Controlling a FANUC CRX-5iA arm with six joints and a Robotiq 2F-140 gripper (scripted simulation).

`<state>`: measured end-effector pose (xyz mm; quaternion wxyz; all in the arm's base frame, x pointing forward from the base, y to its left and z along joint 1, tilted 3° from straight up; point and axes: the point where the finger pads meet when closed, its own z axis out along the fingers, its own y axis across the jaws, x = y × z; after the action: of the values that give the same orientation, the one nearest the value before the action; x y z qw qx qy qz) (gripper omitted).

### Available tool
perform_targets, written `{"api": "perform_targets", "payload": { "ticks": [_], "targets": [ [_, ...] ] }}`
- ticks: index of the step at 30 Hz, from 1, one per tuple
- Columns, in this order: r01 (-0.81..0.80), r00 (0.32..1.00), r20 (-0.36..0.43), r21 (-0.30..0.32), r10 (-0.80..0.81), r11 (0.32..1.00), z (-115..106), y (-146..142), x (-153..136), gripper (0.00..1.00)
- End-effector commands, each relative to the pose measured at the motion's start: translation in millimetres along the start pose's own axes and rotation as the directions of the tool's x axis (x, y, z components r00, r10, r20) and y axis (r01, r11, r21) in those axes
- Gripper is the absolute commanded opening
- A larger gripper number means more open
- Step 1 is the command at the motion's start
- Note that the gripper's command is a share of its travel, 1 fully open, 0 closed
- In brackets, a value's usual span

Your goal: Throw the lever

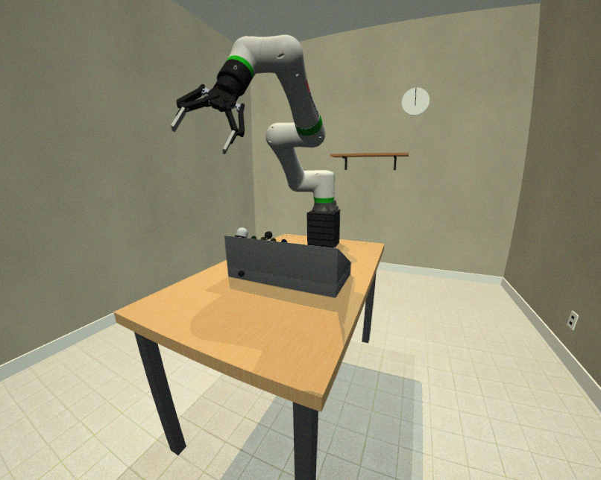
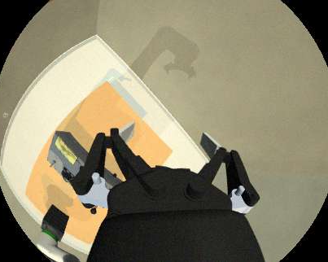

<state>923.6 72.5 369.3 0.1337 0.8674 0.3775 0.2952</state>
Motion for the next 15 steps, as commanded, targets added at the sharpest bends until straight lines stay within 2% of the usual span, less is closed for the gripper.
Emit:
{"api": "perform_targets", "payload": {
  "ticks": [1, 3, 4, 15],
  "targets": [
    [0.0, 1.0, 0.0, 0.0, 0.0, 1.0, -0.3, 0.3, 0.3, 1.0],
    [0.0, 1.0, 0.0, 0.0, 0.0, 1.0, -0.3, 0.3, 0.3, 1.0],
    [-0.002, 1.0, 0.002, -0.012, 0.002, 1.0, -1.4, -15.2, 13.7, 1.0],
    [-0.002, 1.0, 0.002, -0.012, 0.002, 1.0, -1.4, -15.2, 13.7, 1.0]
  ]
}}
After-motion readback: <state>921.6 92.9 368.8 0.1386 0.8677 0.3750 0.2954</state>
